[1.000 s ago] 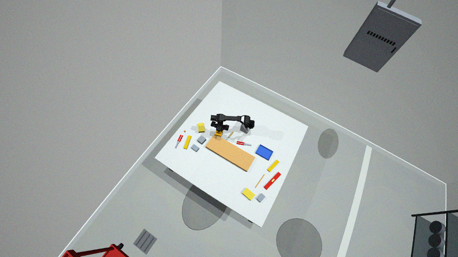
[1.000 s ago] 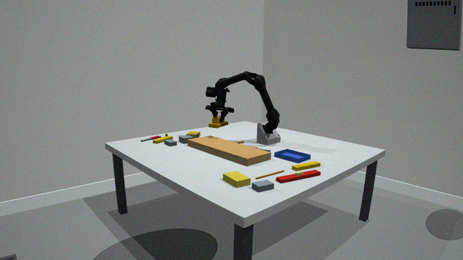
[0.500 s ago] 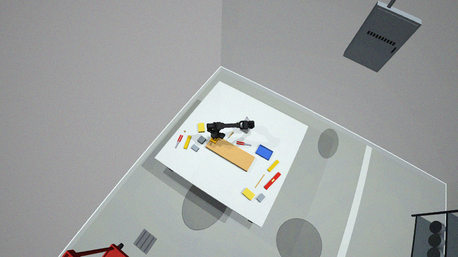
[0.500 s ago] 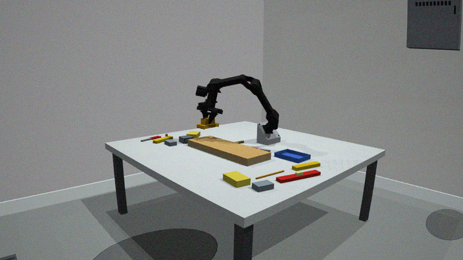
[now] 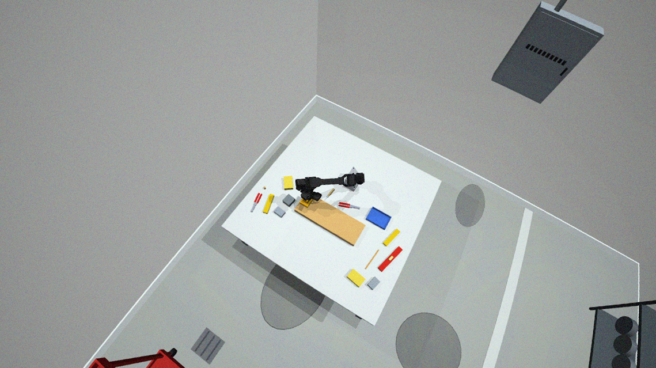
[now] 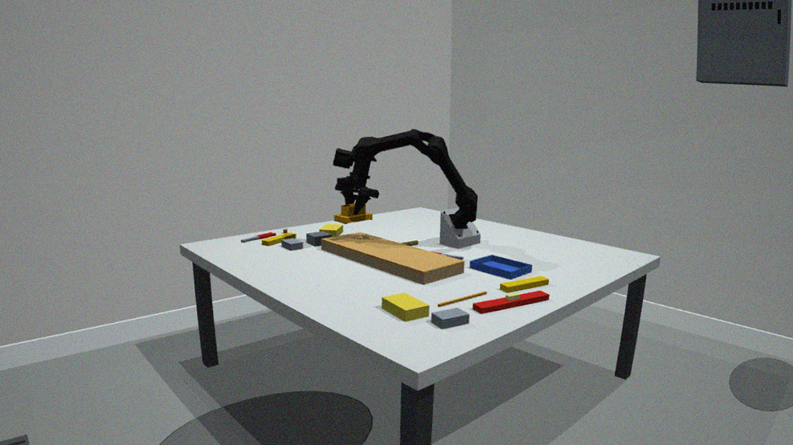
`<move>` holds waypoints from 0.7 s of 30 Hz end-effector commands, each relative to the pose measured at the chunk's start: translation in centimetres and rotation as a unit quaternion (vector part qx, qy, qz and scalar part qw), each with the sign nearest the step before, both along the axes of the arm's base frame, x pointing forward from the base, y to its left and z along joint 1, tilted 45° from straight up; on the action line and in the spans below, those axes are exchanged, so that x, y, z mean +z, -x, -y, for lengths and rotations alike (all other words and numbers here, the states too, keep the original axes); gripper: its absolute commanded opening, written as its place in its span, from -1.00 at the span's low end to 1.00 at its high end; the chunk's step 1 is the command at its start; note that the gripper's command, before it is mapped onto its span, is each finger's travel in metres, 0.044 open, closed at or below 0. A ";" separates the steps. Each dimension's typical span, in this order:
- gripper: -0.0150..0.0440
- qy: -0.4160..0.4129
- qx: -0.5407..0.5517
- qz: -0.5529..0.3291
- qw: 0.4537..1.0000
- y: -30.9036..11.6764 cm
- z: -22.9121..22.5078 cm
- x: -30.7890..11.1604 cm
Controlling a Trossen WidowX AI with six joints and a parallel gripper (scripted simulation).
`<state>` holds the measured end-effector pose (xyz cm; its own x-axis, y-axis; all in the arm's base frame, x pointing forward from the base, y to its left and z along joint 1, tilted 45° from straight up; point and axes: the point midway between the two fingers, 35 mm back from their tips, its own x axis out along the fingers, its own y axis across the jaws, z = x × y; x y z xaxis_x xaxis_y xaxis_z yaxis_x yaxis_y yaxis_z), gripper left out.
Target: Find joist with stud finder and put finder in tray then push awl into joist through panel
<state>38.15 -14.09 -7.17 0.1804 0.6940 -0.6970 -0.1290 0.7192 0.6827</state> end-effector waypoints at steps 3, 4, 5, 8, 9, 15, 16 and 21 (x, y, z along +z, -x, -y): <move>-0.49 -0.001 -0.003 0.002 1.000 -0.1 -0.6 -0.7; -0.49 -0.001 -0.003 0.002 1.000 -0.1 -0.7 -0.8; -0.49 -0.001 -0.003 0.002 1.000 -0.1 -0.8 -0.9; -0.49 -0.001 -0.003 0.002 1.000 0.0 -1.1 -1.3; -0.49 -0.001 -0.003 0.002 1.000 0.0 -1.2 -1.4; -0.49 -0.001 -0.003 0.002 1.000 0.1 -1.9 -2.1; -0.49 -0.001 -0.003 0.002 1.000 0.1 -2.0 -2.2; -0.49 -0.002 -0.003 0.002 1.000 0.2 -2.5 -2.7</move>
